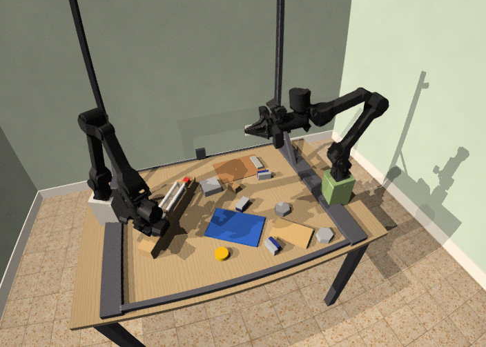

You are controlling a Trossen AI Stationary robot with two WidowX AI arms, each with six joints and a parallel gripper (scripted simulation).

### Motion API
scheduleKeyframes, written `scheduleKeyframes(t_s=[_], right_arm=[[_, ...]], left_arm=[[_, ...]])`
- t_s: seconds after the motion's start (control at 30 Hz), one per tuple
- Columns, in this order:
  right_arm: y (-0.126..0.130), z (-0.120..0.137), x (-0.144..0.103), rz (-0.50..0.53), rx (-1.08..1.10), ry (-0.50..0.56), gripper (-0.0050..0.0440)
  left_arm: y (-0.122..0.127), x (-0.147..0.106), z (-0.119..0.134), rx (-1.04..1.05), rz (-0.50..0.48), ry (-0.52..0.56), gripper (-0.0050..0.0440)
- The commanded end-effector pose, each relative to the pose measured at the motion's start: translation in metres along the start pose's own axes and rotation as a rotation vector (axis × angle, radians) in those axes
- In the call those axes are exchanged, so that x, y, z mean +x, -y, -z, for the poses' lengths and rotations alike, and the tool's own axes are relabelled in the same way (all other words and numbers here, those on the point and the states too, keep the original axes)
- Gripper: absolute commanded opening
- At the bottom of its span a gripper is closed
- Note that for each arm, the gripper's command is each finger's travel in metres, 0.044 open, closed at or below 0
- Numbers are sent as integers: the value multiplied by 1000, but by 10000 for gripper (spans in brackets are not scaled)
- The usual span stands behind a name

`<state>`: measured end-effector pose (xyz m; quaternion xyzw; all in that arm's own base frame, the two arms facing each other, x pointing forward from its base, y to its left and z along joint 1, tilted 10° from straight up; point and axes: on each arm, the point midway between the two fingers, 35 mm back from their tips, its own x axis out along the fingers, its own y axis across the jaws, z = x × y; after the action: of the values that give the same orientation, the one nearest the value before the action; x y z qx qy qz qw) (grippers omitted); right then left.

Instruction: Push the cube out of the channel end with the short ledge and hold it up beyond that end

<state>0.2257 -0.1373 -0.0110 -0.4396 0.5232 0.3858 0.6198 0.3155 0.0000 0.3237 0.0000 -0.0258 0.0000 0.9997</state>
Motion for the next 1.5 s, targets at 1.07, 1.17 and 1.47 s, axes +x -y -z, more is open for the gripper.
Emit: scheduleKeyframes(t_s=[1.07,1.17,1.47], right_arm=[[7,2,-82,37,-10,-8,0],[6,1,-80,36,-10,-8,0],[6,1,-81,37,-10,-8,0]], left_arm=[[0,-1,-8,3,2,21,0],[0,-1,-8,3,2,21,0],[0,-1,-8,3,2,21,0]])
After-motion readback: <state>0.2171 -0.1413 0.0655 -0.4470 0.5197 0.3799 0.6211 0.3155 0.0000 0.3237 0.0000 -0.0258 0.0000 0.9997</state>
